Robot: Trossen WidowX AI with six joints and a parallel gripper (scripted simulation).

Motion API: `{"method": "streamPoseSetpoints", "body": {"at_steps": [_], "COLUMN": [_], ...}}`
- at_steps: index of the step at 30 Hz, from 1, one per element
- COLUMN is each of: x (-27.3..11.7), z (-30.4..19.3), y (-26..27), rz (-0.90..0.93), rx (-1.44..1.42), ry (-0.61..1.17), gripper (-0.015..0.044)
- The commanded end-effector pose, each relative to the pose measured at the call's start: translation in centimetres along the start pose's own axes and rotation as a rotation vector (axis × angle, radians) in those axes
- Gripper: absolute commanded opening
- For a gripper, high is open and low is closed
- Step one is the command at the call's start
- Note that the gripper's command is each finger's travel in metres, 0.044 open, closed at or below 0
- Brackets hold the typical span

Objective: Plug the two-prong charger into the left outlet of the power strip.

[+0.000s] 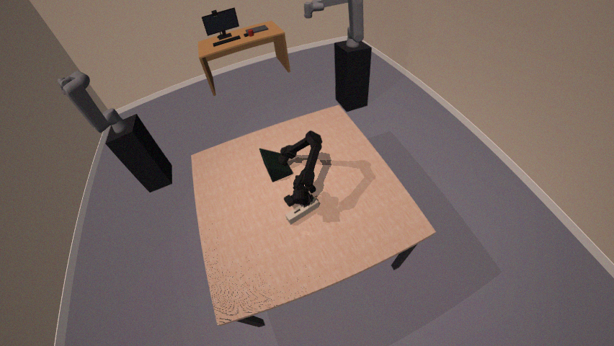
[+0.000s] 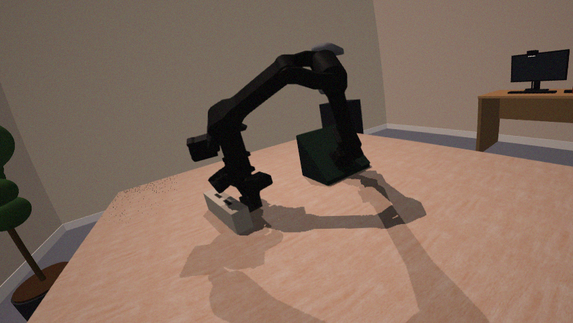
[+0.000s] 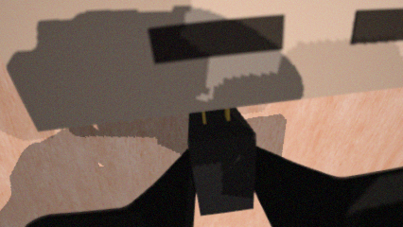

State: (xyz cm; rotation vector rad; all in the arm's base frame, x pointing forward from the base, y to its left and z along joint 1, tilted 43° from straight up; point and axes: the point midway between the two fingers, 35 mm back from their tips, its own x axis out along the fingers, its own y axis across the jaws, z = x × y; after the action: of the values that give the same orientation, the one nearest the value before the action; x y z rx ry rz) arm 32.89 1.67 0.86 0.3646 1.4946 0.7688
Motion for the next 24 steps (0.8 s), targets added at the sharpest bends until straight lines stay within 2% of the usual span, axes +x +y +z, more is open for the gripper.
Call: {"method": "streamPoseSetpoints", "body": {"at_steps": [1,24], "x": [-0.09,-0.1], "z": [0.11,0.37], "y": [0.05,0.07], "rz": [0.002,0.002], "rx": [0.003,0.003], "ry": [-0.004,-0.004], "gripper": [0.0,0.0]}}
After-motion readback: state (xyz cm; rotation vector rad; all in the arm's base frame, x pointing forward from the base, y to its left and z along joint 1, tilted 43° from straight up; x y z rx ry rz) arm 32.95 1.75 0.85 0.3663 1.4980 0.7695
